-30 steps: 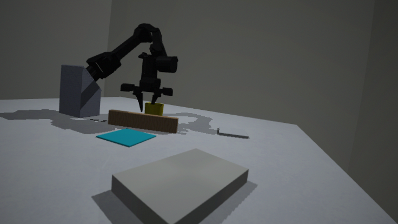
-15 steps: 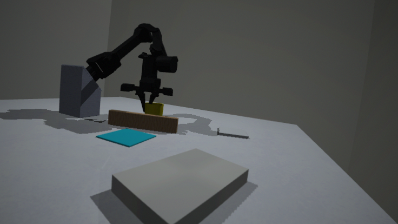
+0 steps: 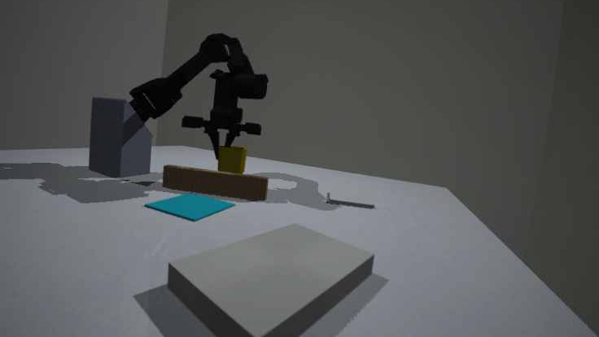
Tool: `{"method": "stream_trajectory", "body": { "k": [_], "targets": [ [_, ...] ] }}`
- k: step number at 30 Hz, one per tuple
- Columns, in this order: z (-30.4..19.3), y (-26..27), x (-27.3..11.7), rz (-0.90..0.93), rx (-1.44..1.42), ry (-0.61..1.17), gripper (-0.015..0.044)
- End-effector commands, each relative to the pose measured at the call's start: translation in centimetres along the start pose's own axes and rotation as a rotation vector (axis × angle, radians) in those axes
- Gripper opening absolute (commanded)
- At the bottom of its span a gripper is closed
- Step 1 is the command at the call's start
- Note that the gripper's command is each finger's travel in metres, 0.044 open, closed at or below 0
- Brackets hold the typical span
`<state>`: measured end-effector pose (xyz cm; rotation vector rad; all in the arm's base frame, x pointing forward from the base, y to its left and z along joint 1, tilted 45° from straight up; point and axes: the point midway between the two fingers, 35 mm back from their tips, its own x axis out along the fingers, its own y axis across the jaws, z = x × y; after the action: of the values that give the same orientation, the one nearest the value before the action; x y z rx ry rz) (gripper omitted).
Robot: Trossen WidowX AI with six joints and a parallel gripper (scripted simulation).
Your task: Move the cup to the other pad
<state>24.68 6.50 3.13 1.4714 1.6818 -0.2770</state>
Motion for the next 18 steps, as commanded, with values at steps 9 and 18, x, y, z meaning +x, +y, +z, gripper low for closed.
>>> {"method": "stream_trajectory", "body": {
  "k": [9, 18],
  "targets": [
    [0.2, 0.1, -3.7, 0.000, -0.006, -0.002, 0.0000],
    [0.3, 0.0, -4.7, 0.004, 0.004, 0.002, 0.0000]
  ]
}}
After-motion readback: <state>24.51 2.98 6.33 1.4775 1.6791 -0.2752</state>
